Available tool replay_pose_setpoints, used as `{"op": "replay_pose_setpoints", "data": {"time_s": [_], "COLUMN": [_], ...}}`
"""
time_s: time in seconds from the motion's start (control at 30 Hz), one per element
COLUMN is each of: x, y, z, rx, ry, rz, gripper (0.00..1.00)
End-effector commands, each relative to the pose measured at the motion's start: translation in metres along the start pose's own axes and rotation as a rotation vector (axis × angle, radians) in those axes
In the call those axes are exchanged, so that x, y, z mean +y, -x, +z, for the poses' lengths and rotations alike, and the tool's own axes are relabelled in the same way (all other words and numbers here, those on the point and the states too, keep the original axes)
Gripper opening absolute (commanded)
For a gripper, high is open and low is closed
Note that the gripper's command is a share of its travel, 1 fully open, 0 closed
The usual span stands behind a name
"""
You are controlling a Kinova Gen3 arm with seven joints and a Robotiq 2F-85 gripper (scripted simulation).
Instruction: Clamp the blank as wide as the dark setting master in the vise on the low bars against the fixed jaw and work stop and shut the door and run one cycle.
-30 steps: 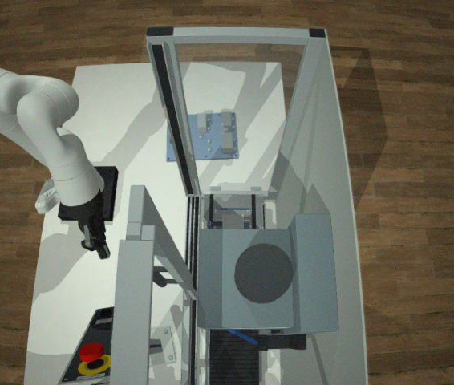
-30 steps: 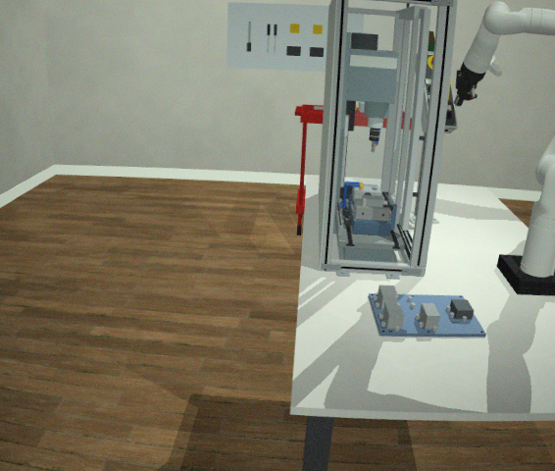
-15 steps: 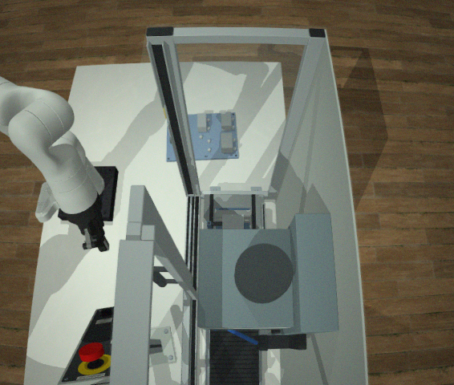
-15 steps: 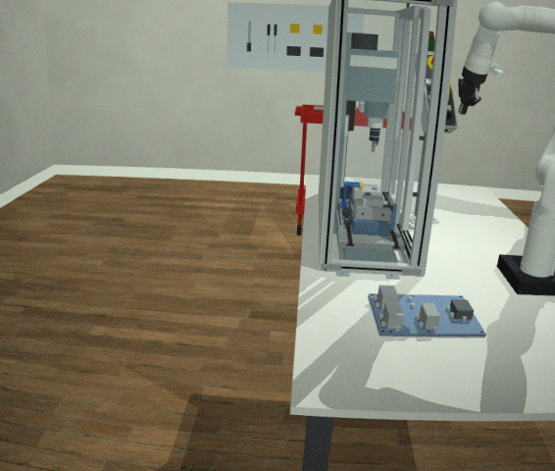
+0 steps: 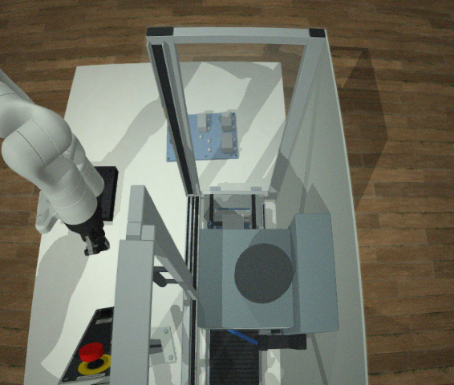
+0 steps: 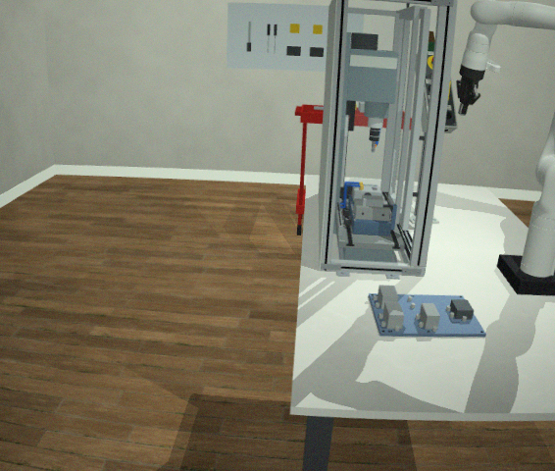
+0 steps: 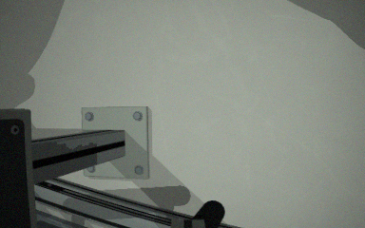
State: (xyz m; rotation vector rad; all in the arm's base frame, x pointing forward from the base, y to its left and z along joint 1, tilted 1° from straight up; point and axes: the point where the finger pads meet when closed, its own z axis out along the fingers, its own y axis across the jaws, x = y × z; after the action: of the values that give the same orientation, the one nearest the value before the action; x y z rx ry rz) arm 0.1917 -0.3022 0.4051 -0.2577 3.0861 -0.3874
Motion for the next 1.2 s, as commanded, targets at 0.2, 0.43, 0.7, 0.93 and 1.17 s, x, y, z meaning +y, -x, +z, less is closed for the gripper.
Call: {"op": "replay_pose_setpoints", "data": {"time_s": [0.2,0.43,0.7,0.93,1.17], "x": [0.0002,0.0002,0.0002,0.0002,0.0002], "y": [-0.0025,-0.0027,-0.0027,-0.0026,-0.0026], "z": [0.0015,0.0015,0.0015,0.0014,0.0014], "rx": [0.006,0.007,0.007,0.021,0.031], "ry": [0.108,0.236,0.236,0.235,0.234], "rz": [-0.001,-0.001,-0.001,0.124,0.208], "gripper": [0.10,0.10,0.10,0.10,0.10]}}
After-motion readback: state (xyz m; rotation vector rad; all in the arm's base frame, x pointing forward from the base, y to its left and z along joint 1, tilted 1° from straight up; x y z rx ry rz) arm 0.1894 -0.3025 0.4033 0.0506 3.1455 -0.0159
